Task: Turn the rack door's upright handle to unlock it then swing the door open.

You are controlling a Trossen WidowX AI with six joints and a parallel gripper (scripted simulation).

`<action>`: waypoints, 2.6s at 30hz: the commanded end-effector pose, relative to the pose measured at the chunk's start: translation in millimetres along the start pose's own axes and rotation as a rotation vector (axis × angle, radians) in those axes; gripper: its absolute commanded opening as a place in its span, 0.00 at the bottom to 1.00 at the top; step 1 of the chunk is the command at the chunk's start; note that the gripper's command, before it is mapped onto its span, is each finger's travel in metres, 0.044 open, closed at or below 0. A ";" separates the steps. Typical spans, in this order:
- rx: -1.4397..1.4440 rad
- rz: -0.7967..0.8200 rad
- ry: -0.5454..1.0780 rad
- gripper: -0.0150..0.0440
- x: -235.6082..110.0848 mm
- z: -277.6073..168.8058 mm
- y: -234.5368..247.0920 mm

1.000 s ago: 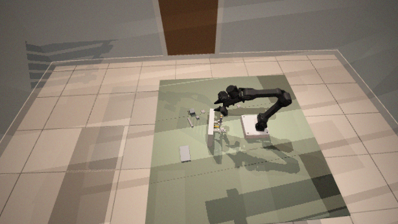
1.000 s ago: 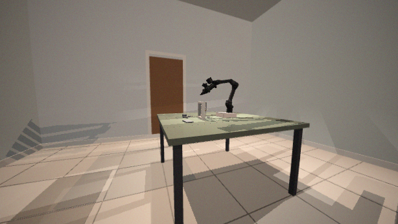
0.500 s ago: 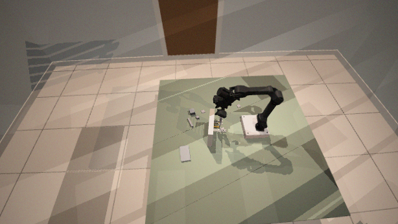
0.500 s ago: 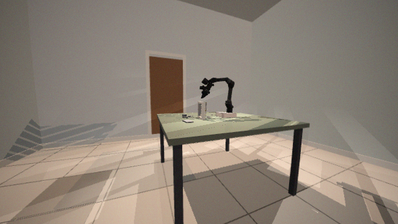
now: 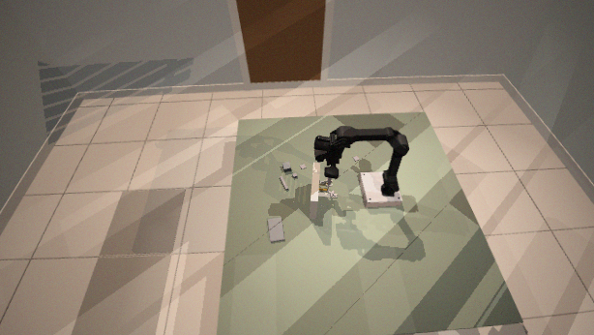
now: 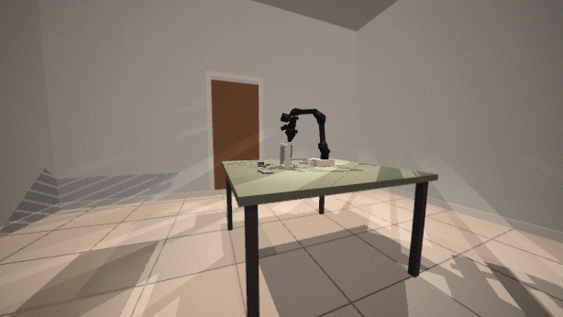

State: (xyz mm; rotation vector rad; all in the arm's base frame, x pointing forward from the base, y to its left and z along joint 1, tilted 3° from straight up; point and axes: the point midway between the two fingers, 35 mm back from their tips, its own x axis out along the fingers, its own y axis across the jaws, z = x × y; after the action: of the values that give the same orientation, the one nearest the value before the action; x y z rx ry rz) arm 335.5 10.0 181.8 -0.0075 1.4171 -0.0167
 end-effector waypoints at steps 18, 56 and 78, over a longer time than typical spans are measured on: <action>-0.005 -0.012 0.173 0.74 15.7 -11.9 1.5; -0.005 -0.012 0.174 0.60 69.2 -23.0 0.7; 0.027 -0.015 0.173 0.27 69.2 -23.0 0.7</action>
State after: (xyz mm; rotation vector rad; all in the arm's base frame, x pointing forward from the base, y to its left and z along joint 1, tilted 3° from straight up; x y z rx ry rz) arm 324.8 9.8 111.8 -0.0147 1.5845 -0.0288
